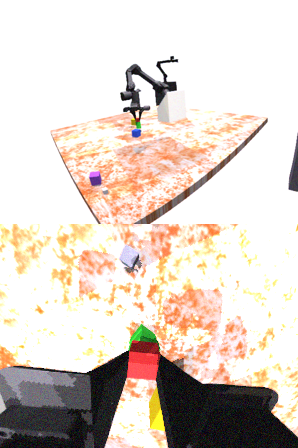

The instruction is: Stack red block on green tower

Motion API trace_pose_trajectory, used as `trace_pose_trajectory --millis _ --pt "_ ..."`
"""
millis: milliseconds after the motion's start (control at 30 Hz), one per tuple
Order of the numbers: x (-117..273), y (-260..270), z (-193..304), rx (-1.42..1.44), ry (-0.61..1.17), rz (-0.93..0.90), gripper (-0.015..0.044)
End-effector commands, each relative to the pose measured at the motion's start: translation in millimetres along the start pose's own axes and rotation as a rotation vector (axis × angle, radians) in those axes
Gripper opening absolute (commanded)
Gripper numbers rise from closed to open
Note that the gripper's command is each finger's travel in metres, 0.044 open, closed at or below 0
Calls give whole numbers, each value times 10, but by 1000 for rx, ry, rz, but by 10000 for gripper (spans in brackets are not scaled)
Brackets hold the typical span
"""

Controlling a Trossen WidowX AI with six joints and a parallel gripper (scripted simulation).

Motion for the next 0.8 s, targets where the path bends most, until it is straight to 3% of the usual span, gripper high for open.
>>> trace_pose_trajectory --millis 0,433,767 --pt "-8 -1 3 4 3 3 0" --pt "34 -1 -2 3 2 2 0" --pt "-1 3 0 4 1 0 263"
Point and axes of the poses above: the point midway between the two fingers, 35 mm back from their tips, its own x axis back along the fingers, its own y axis across the jaws, z = x × y, the point moved 3 cm from there along x, back along the fingers, and after that the axes turned 10 degrees about -x, right-handed, at the moved point
